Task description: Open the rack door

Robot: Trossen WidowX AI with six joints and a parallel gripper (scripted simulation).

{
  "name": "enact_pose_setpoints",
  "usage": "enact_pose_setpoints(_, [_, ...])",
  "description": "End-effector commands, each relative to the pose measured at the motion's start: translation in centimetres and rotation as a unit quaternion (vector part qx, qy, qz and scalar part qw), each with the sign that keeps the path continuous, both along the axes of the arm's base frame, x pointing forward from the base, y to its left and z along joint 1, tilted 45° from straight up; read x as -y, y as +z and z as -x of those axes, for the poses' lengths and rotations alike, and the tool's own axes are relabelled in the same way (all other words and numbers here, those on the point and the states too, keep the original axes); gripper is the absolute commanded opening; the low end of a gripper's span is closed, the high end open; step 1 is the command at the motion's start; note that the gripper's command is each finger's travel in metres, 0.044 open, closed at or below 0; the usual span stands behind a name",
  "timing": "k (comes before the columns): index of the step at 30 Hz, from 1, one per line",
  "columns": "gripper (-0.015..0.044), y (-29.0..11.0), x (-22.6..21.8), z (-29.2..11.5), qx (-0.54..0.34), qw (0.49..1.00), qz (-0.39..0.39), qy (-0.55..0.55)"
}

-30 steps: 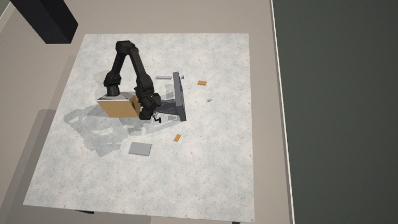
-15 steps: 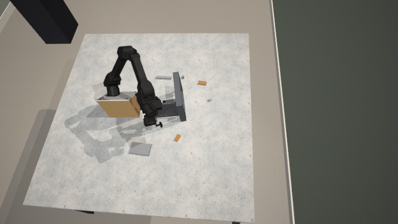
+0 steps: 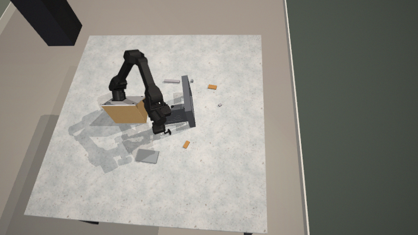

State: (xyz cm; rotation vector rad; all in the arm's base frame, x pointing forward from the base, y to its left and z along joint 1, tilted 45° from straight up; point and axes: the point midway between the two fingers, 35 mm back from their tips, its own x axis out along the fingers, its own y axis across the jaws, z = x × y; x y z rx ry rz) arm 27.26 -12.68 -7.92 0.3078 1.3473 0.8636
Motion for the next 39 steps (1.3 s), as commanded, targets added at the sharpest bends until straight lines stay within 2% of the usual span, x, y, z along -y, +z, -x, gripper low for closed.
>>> enact_pose_setpoints(1, [0.0040, 0.0, 0.0, 0.0, 0.003, 1.000, 0.001, 0.005])
enact_pose_setpoints(10, [0.0276, 0.0, 0.0, 0.0, 0.003, 1.000, 0.001, 0.005])
enact_pose_setpoints(11, [0.0286, 0.0, 0.0, 0.0, 0.003, 1.000, 0.001, 0.005])
enact_pose_setpoints(39, [0.0286, 2.9, 3.0, -0.2, 0.002, 1.000, 0.002, 0.005])
